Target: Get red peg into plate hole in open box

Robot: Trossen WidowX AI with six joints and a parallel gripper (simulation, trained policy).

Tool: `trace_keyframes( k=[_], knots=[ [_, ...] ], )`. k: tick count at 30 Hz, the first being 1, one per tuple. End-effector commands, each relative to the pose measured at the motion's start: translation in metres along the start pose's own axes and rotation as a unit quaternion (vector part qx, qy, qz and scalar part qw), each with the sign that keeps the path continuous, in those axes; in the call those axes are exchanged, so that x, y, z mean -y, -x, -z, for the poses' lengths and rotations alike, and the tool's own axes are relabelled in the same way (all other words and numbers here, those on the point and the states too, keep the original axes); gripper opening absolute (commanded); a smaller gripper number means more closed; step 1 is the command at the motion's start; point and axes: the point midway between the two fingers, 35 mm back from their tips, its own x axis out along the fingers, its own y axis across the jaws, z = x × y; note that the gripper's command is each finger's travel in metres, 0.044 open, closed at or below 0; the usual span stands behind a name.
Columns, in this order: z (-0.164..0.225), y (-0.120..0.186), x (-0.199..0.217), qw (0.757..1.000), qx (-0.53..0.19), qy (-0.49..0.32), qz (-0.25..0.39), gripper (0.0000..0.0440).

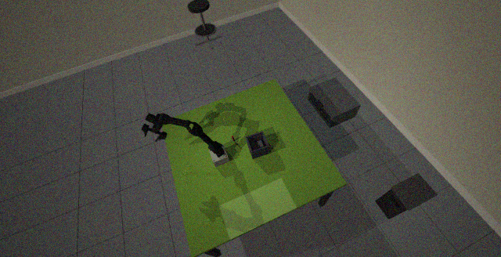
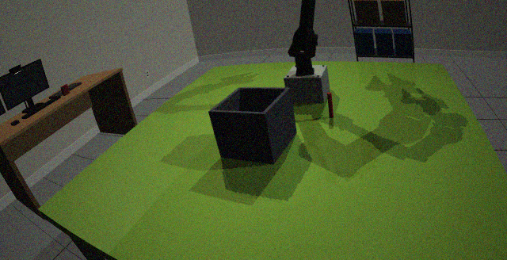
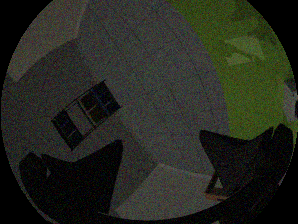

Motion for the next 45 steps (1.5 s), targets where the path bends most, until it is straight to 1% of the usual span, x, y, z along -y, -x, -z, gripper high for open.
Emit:
trace_keyframes(
  k=[1, 3, 11, 16, 22, 27, 33, 40, 45],
  knots=[
    [-0.007, 0.004, 0.002, 1.0, 0.011, -0.009, 0.001, 0.0418],
    [-0.025, 0.012, 0.008, 0.999, 0.034, -0.033, 0.003, 0.044],
    [-0.099, 0.057, 0.039, 0.983, 0.133, -0.13, 0.001, 0.044],
    [-0.139, 0.091, 0.063, 0.963, 0.195, -0.188, 0.0, 0.0433],
    [-0.18, 0.135, 0.097, 0.929, 0.266, -0.257, -0.002, 0.0417],
    [-0.207, 0.172, 0.131, 0.894, 0.322, -0.313, -0.001, 0.04],
    [-0.23, 0.217, 0.18, 0.842, 0.382, -0.381, 0.007, 0.0378],
    [-0.243, 0.267, 0.242, 0.771, 0.438, -0.461, 0.018, 0.0353],
    [-0.242, 0.299, 0.289, 0.715, 0.469, -0.518, 0.024, 0.0349]
  ],
)
